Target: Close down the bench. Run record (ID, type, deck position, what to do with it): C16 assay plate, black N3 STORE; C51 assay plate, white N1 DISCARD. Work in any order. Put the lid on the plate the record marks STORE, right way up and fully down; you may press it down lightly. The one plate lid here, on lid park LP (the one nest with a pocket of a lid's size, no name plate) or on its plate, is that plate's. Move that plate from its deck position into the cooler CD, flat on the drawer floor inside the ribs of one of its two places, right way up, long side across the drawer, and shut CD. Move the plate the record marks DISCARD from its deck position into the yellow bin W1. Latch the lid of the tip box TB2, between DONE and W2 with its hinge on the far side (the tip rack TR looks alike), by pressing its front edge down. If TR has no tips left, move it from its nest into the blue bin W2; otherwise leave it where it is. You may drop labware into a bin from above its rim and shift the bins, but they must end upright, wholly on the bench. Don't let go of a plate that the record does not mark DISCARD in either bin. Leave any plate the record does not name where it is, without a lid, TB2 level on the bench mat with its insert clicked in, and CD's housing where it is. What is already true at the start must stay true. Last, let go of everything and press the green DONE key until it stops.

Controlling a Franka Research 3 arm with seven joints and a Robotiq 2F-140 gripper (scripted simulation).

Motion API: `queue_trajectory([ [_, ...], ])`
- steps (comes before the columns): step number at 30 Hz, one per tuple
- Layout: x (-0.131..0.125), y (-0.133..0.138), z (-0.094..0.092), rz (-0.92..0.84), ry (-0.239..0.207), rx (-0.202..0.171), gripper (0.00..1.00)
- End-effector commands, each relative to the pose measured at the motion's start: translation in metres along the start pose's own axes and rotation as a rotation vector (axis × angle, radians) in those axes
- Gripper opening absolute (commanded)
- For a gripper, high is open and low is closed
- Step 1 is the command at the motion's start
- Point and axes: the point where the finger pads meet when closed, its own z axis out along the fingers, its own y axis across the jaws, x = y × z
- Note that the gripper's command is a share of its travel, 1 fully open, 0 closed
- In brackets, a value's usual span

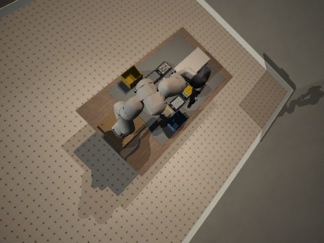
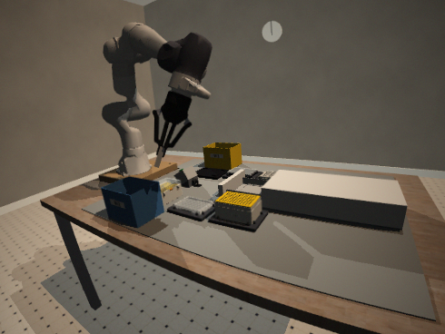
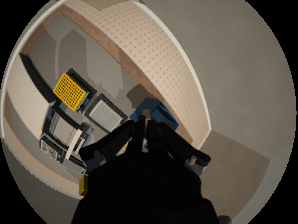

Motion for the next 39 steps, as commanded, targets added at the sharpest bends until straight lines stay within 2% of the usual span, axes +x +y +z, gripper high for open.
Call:
queue_trajectory([
  [1, -0.007, -0.013, -0.007, -0.059, 0.006, 0.016, 0.0],
  [5, -0.02, -0.025, -0.016, -0.163, 0.016, 0.074, 0.0],
  [9, -0.027, -0.031, -0.02, -0.163, 0.016, 0.074, 0.0],
  [13, -0.041, -0.043, -0.028, -0.265, 0.029, 0.13, 0.0],
  [19, -0.058, -0.058, -0.039, -0.265, 0.029, 0.13, 0.0],
  [22, -0.07, -0.066, -0.045, -0.352, 0.044, 0.177, 0.0],
  [27, -0.081, -0.074, -0.051, -0.366, 0.046, 0.184, 0.0],
  [31, -0.096, -0.084, -0.058, -0.464, 0.065, 0.237, 0.0],
  [36, -0.114, -0.095, -0.067, -0.464, 0.065, 0.237, 0.0],
  [39, -0.126, -0.102, -0.072, -0.551, 0.084, 0.282, 0.0],
])
